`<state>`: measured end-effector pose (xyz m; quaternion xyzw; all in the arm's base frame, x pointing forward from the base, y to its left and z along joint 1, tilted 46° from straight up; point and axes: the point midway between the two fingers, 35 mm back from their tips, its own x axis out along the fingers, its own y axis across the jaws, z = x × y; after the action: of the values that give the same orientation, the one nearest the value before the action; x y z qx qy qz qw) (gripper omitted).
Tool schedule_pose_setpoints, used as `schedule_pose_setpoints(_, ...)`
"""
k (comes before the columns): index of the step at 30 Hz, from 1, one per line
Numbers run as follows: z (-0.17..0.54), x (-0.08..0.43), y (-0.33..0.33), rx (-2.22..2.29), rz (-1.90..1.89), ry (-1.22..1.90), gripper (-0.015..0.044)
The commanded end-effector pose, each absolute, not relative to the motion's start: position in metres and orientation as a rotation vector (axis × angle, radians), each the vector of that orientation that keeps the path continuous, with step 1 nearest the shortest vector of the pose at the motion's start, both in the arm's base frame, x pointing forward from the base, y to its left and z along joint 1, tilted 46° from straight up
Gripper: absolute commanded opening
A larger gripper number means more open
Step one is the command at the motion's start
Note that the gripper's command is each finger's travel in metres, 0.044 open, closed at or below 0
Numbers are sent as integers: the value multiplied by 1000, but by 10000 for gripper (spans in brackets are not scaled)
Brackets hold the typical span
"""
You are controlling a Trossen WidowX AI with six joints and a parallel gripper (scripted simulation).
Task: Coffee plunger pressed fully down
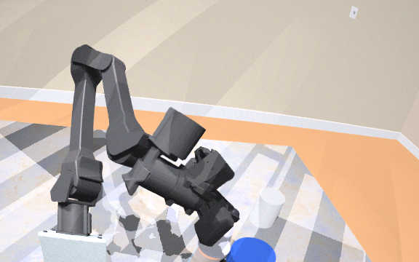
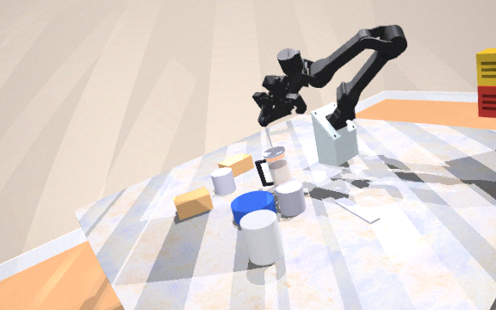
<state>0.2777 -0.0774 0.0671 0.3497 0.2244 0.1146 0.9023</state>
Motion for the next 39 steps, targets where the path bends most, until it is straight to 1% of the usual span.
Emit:
schedule_pose_setpoints(1,47,273,-61,760,241,513,116)
schedule_pose_setpoints(26,20,283,-32,772,243,494,116)
schedule_pose_setpoints(39,18,292,-33,773,244,492,116)
